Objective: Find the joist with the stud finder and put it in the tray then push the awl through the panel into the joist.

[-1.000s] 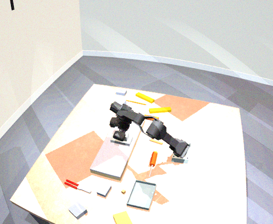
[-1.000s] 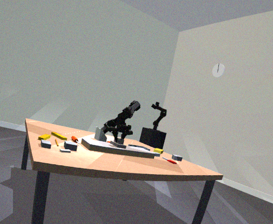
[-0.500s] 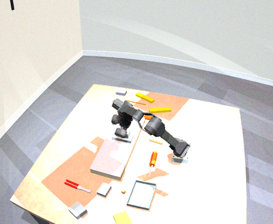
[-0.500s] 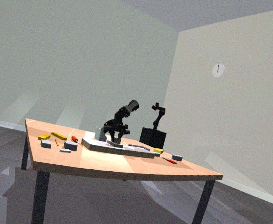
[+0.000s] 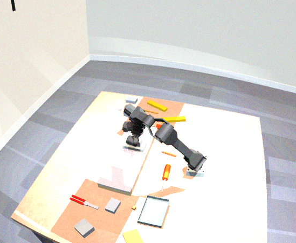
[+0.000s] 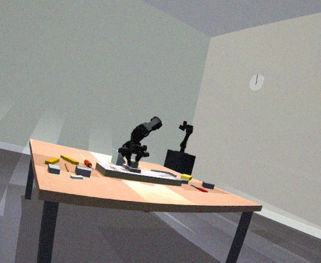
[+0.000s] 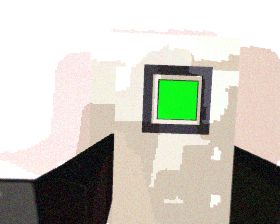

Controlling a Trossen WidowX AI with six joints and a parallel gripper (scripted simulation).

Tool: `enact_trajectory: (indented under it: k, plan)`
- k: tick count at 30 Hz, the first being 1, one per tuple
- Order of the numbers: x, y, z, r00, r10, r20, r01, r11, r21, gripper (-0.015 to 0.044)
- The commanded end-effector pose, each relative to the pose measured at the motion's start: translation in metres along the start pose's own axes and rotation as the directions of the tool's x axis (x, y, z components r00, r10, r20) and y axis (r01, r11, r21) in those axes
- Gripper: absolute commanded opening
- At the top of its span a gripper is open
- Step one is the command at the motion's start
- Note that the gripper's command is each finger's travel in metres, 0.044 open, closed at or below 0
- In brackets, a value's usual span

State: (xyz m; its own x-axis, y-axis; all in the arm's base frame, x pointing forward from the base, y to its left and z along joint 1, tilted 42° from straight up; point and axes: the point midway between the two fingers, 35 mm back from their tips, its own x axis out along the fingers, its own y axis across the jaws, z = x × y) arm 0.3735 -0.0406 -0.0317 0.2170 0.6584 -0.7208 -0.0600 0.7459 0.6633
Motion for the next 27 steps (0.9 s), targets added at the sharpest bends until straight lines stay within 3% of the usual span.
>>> enact_trajectory:
  k: [1,27]
  plan:
    - [0.000,-0.012,0.000,1.000,-0.006,-0.002,0.006,1.000,0.001,0.0000]
    - [-0.001,-0.057,0.000,1.000,-0.009,-0.001,0.009,1.000,0.000,0.0000]
